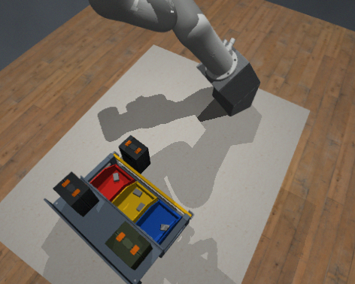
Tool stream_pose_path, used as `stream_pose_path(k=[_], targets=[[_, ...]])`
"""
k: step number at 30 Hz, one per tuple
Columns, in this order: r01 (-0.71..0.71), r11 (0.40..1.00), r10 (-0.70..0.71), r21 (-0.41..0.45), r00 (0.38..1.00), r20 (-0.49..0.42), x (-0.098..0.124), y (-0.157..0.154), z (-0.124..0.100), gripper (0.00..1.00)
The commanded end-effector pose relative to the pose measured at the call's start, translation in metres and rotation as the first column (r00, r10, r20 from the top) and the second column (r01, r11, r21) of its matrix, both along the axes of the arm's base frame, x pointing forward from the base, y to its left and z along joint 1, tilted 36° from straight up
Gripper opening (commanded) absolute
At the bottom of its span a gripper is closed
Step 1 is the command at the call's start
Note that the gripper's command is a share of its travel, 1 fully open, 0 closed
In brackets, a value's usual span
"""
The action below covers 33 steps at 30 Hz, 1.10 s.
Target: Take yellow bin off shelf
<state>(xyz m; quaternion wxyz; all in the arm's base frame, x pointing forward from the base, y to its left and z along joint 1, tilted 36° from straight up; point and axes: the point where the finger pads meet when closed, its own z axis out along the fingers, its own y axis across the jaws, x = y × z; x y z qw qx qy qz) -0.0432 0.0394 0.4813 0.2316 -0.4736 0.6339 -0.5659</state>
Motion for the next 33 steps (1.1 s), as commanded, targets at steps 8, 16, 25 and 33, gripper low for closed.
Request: stream_pose_path(k=[8, 16, 25, 33], targets=[[-0.114, 0.969, 0.115, -0.22, 0.993, -0.011, -0.017, -0.045, 0.002, 1.0], [-0.118, 0.967, 0.119, -0.227, 0.993, -0.012, -0.017, -0.047, 0.002, 1.0], [-0.118, 0.967, 0.119, -0.227, 0.993, -0.012, -0.017, -0.047, 0.002, 1.0], [-0.119, 0.966, 0.12, -0.23, 0.993, -0.012, -0.017, -0.047, 0.002, 1.0]])
